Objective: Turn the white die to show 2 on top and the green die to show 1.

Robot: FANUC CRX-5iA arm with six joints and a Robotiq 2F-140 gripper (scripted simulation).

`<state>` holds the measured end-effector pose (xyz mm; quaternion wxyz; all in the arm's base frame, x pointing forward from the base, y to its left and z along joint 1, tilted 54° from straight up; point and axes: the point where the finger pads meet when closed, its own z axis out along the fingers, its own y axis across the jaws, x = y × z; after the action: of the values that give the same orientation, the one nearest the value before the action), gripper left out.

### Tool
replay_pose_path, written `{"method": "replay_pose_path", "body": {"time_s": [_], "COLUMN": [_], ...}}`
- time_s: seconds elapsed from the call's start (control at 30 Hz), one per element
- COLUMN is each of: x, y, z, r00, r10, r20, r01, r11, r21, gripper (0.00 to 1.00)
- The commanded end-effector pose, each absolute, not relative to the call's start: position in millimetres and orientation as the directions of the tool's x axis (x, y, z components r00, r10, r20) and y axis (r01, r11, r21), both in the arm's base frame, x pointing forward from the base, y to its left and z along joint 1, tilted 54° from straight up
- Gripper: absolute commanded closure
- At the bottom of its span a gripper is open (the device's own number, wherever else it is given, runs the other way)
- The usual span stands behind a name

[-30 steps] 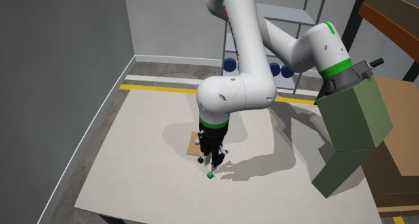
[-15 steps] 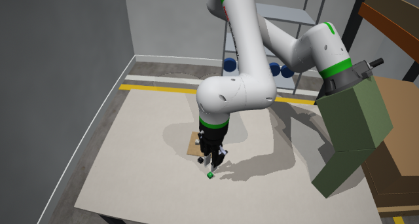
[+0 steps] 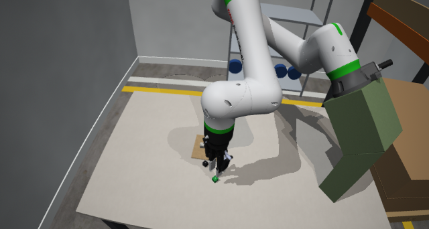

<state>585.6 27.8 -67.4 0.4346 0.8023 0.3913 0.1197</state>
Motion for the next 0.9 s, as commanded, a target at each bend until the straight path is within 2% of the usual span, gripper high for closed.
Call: {"method": "replay_pose_path", "body": {"time_s": [0.0, 0.87], "x": [588.4, 604.9], "y": [24.8, 5.3], "z": [-70.7, -90.6], "r00": [0.665, 0.665], "r10": [0.732, 0.732], "r20": [-0.148, -0.148], "r01": [0.524, 0.524], "r11": [-0.316, -0.316], "r21": [0.791, 0.791], "gripper": [0.79, 0.79]}}
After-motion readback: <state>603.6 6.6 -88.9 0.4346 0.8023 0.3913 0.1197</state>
